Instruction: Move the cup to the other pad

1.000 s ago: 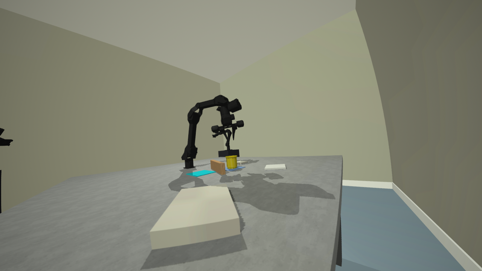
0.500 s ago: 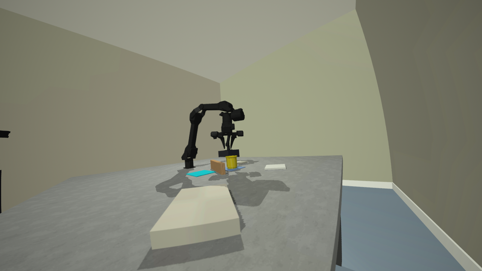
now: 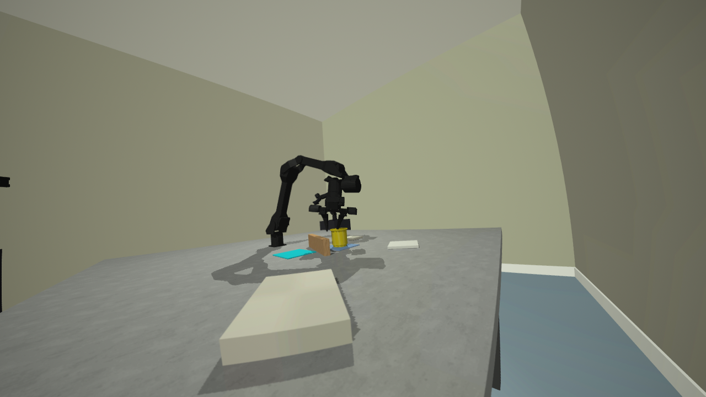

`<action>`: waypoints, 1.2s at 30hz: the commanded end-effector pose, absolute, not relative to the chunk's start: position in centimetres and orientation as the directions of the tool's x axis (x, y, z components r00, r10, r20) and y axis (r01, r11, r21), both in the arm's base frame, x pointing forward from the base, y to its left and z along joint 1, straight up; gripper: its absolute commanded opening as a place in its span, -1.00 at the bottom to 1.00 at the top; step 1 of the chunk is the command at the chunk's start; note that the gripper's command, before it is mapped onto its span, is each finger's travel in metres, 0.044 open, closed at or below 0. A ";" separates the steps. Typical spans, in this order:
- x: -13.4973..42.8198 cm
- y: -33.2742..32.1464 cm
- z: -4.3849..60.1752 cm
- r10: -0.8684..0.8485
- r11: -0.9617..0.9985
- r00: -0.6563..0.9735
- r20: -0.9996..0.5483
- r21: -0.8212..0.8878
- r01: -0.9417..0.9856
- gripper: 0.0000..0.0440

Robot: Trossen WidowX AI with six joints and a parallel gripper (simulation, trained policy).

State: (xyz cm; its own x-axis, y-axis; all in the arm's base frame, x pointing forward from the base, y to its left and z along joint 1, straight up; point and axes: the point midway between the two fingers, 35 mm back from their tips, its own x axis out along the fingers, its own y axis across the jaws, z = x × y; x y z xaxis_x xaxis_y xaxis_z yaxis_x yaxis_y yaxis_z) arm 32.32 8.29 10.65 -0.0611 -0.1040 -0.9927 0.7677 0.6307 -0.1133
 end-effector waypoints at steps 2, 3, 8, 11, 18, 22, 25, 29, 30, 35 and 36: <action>32.1 8.1 8.9 -0.118 0.636 -0.079 -0.990 -0.137 0.760 -0.20; 32.1 8.1 8.5 -0.119 0.639 -0.082 -0.989 -0.140 0.756 -0.20; 31.8 8.1 6.8 -0.121 0.664 -0.092 -0.988 -0.149 0.733 -0.34; 31.8 7.9 6.2 -0.128 0.682 -0.092 -0.988 -0.155 0.715 -0.68; 31.7 7.4 6.9 -0.129 0.690 -0.082 -0.988 -0.149 0.709 -0.93; 31.7 7.1 7.9 -0.125 0.682 -0.069 -0.990 -0.136 0.718 -0.93; 31.5 6.7 8.8 -0.119 0.670 -0.062 -0.991 -0.126 0.732 -0.94; 31.2 6.1 10.2 -0.108 0.648 -0.048 -0.993 -0.107 0.754 -0.94; 31.2 5.9 10.6 -0.105 0.641 -0.044 -0.993 -0.101 0.761 -0.93; 31.2 4.9 12.1 -0.092 0.605 -0.022 -0.996 -0.073 0.793 -0.91; 31.2 4.6 12.4 -0.089 0.598 -0.017 -0.996 -0.067 0.799 -0.91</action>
